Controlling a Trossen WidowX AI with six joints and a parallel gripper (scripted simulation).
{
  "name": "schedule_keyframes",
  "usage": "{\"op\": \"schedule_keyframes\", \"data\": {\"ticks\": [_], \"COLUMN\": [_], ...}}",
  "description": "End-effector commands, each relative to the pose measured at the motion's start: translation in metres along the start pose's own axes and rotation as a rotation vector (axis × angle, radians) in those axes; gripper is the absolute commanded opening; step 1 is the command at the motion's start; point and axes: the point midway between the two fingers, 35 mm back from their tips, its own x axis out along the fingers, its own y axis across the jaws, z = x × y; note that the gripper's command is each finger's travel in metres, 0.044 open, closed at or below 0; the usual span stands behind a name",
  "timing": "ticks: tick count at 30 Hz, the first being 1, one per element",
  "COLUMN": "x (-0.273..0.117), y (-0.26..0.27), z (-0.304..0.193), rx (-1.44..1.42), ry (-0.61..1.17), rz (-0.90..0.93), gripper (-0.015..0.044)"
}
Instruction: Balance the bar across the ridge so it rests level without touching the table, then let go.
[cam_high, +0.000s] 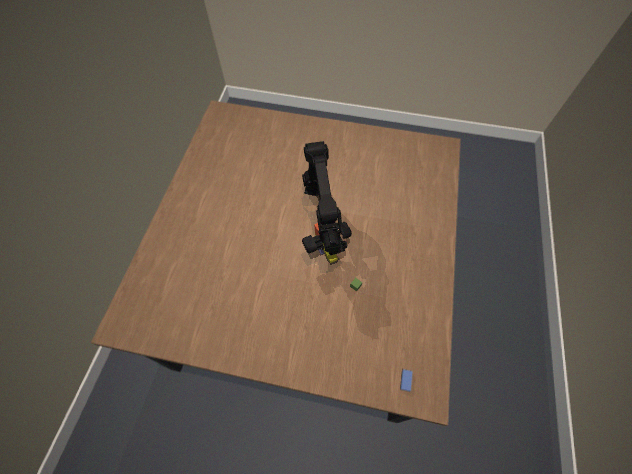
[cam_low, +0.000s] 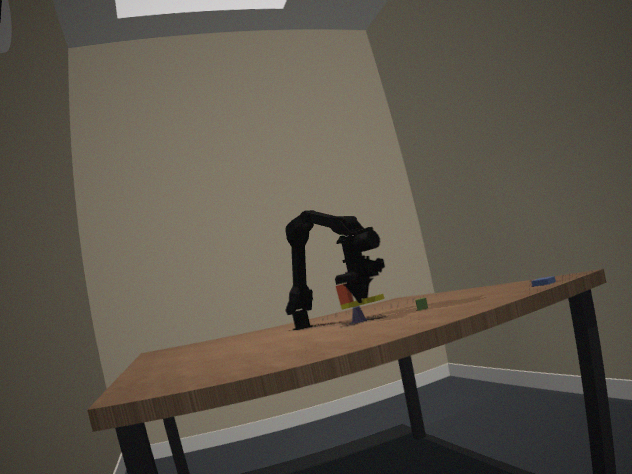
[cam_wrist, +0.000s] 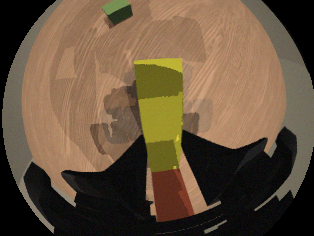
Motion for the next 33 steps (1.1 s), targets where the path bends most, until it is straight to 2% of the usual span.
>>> {"op": "schedule_keyframes", "data": {"ticks": [1, 33], "x": [0.0004, 0.0031], "y": [-0.0006, -0.0005], "z": [0.0001, -0.0002], "rx": [0.005, 0.005], "ry": [-0.001, -0.001], "rz": [-0.003, -0.003], "gripper": [0.0000, 0.0000]}}
